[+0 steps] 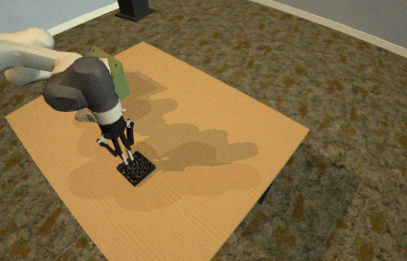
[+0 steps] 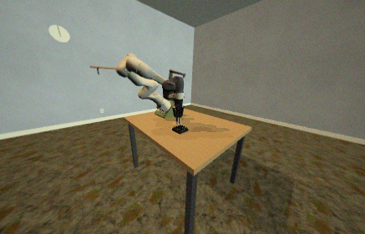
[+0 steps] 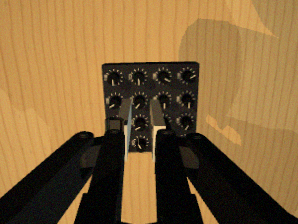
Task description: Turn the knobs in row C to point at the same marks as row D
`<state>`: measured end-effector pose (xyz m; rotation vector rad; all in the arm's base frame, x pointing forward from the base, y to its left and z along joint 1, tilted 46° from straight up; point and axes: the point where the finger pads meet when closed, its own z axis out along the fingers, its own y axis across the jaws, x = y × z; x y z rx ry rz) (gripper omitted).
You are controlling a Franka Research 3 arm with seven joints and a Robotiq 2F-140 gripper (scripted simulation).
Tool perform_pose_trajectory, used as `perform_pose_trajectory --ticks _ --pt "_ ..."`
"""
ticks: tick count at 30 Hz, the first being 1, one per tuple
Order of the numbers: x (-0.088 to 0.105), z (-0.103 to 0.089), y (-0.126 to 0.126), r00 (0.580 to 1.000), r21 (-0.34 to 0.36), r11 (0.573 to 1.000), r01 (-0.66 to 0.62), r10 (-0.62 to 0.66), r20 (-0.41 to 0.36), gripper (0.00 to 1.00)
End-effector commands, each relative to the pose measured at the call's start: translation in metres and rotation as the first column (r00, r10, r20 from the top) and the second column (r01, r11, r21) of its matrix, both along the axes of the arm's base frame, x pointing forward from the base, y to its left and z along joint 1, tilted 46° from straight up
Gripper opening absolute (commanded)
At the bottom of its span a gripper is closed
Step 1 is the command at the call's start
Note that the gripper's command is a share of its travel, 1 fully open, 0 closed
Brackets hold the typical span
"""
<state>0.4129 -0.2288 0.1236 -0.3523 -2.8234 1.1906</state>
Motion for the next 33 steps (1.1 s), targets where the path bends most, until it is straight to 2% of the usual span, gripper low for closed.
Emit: perform_pose_trajectory --ticks 1,7,9,11,18,20,21,33 --pt "-0.0006 0.0012 0.0007 1.000 0.000 1.000 -0.004 0.004 -0.009 0.12" --pt "-0.0006 0.0013 0.0008 1.000 0.001 1.000 -0.010 0.010 -0.015 0.12" --pt "-0.0005 0.0017 0.0012 0.997 0.010 0.999 -0.048 0.048 -0.052 0.12" --pt "-0.0002 0.0025 0.0020 0.984 0.032 0.992 -0.121 0.125 -0.126 0.12" --pt "0.0000 0.0032 0.0028 0.960 0.058 0.980 -0.191 0.199 -0.195 0.12" --pt "0.0000 0.0032 0.0028 0.960 0.058 0.980 -0.191 0.199 -0.195 0.12" --pt "0.0001 0.0035 0.0031 0.949 0.070 0.974 -0.217 0.227 -0.221 0.12" --pt "0.0005 0.0048 0.0045 0.878 0.129 0.937 -0.324 0.349 -0.329 0.12"
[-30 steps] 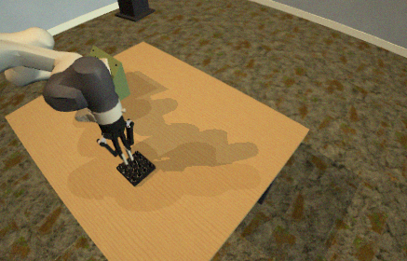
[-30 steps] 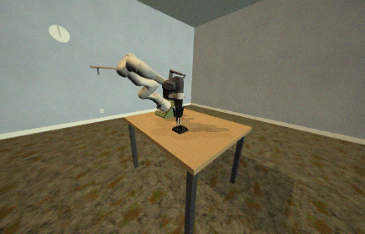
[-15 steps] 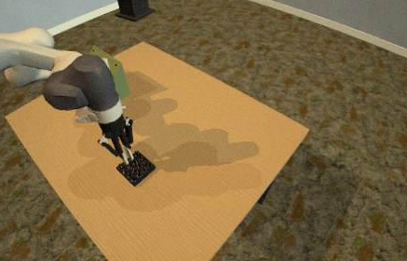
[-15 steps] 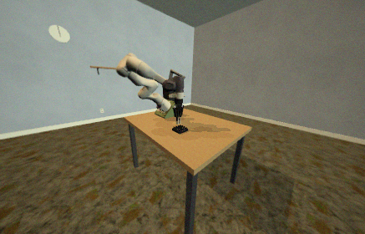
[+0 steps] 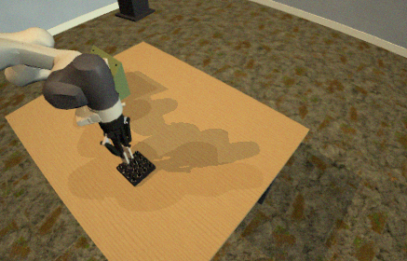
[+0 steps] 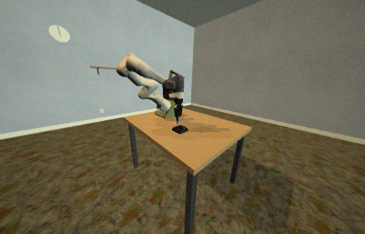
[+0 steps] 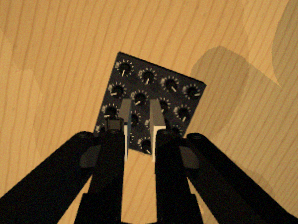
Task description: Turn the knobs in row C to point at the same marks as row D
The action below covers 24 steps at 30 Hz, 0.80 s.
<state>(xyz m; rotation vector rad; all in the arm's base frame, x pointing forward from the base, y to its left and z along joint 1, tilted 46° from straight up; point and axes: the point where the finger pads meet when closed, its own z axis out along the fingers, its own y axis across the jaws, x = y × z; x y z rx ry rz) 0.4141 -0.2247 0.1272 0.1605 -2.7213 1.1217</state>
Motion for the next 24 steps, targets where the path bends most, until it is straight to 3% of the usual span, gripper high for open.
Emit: perform_pose_trajectory --ticks 1,21,24 --pt "-0.0007 0.0014 0.0005 0.988 0.035 0.994 -0.101 0.104 -0.112 0.12" --pt "-0.0002 0.0033 0.0025 0.915 0.107 0.957 -0.269 0.289 -0.282 0.12" --pt "-0.0001 0.0038 0.0031 0.884 0.131 0.942 -0.310 0.337 -0.323 0.12"
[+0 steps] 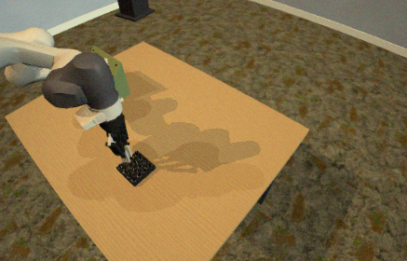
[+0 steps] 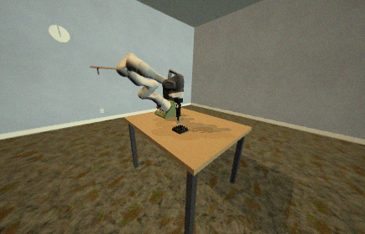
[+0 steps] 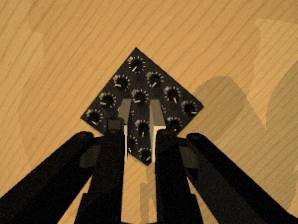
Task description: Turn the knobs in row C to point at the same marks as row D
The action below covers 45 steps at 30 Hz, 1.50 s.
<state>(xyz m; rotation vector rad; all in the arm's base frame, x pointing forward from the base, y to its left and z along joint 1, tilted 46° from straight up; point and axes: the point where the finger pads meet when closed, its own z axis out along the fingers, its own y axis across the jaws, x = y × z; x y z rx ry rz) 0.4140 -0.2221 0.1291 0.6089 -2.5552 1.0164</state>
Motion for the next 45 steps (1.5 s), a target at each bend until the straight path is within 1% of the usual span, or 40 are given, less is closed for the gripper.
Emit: perform_pose_trajectory --ticks 1,12,14,15,22,29,31,32,45 --pt "0.0001 0.0020 0.0006 0.988 0.036 0.994 -0.102 0.105 -0.111 0.12" --pt "0.0004 0.0031 0.0019 0.950 0.077 0.975 -0.209 0.221 -0.220 0.12" --pt "0.0004 0.0031 0.0019 0.950 0.077 0.975 -0.209 0.221 -0.220 0.12" --pt "0.0005 0.0034 0.0022 0.937 0.089 0.968 -0.234 0.249 -0.245 0.12" --pt "0.0007 0.0042 0.0030 0.896 0.123 0.947 -0.297 0.321 -0.308 0.12" --pt "0.0009 0.0049 0.0038 0.845 0.161 0.921 -0.355 0.390 -0.367 0.12" --pt "0.0009 0.0049 0.0038 0.845 0.161 0.921 -0.355 0.390 -0.367 0.12" --pt "0.0009 0.0052 0.0041 0.822 0.177 0.910 -0.376 0.416 -0.388 0.12" --pt "0.0013 0.0066 0.0057 0.699 0.259 0.846 -0.466 0.532 -0.479 0.12"
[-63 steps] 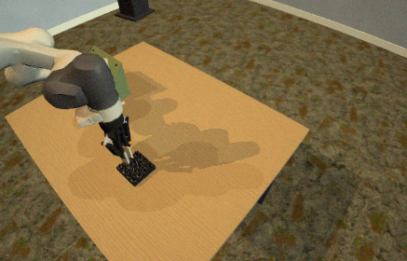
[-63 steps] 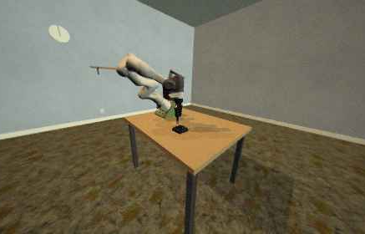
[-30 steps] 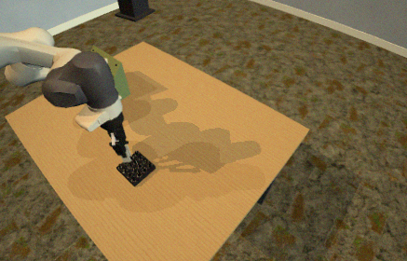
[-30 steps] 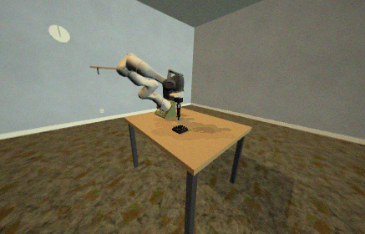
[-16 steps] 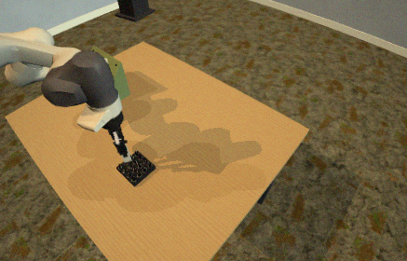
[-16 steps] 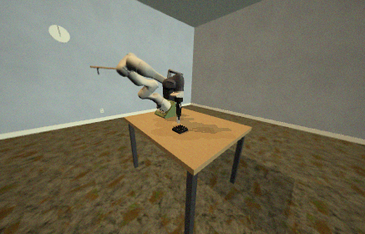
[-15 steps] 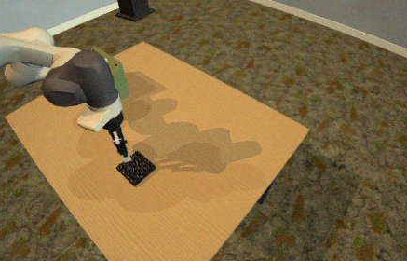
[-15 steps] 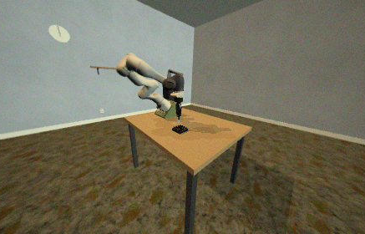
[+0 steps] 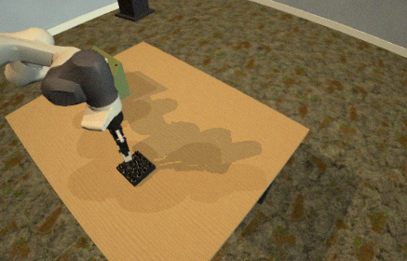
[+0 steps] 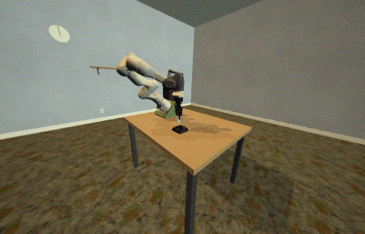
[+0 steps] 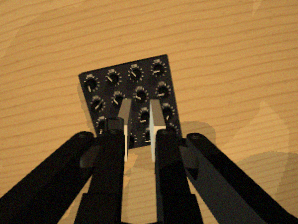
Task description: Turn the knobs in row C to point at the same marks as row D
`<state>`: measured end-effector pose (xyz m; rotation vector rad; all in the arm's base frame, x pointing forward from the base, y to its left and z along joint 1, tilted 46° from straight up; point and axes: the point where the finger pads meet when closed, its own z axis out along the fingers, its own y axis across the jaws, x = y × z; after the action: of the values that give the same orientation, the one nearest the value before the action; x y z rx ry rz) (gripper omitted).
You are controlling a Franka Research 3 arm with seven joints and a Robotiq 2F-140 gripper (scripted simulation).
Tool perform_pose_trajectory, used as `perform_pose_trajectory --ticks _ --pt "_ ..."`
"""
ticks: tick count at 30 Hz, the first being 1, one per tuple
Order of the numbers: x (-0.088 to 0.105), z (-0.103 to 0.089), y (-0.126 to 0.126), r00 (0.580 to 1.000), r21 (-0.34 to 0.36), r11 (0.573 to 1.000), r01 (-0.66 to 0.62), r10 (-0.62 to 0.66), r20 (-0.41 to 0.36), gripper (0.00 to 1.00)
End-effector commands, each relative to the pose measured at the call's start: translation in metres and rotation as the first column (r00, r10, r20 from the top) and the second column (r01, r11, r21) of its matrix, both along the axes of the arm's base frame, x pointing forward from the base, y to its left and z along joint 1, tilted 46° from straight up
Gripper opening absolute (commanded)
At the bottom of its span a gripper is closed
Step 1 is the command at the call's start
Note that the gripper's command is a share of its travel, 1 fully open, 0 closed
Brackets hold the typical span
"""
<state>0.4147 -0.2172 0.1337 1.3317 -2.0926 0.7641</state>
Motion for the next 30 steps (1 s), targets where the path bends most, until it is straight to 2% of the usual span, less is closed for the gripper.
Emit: perform_pose_trajectory --ticks 1,3,4,18,30 --pt "0.0005 0.0021 0.0008 0.988 0.036 0.994 -0.102 0.106 -0.110 0.12" --pt "0.0005 0.0021 0.0008 0.988 0.036 0.994 -0.102 0.106 -0.110 0.12" --pt "0.0006 0.0024 0.0012 0.981 0.045 0.991 -0.129 0.134 -0.138 0.12" --pt "0.0009 0.0039 0.0028 0.922 0.102 0.960 -0.260 0.278 -0.269 0.12" --pt "0.0009 0.0039 0.0028 0.921 0.103 0.960 -0.262 0.281 -0.272 0.12"
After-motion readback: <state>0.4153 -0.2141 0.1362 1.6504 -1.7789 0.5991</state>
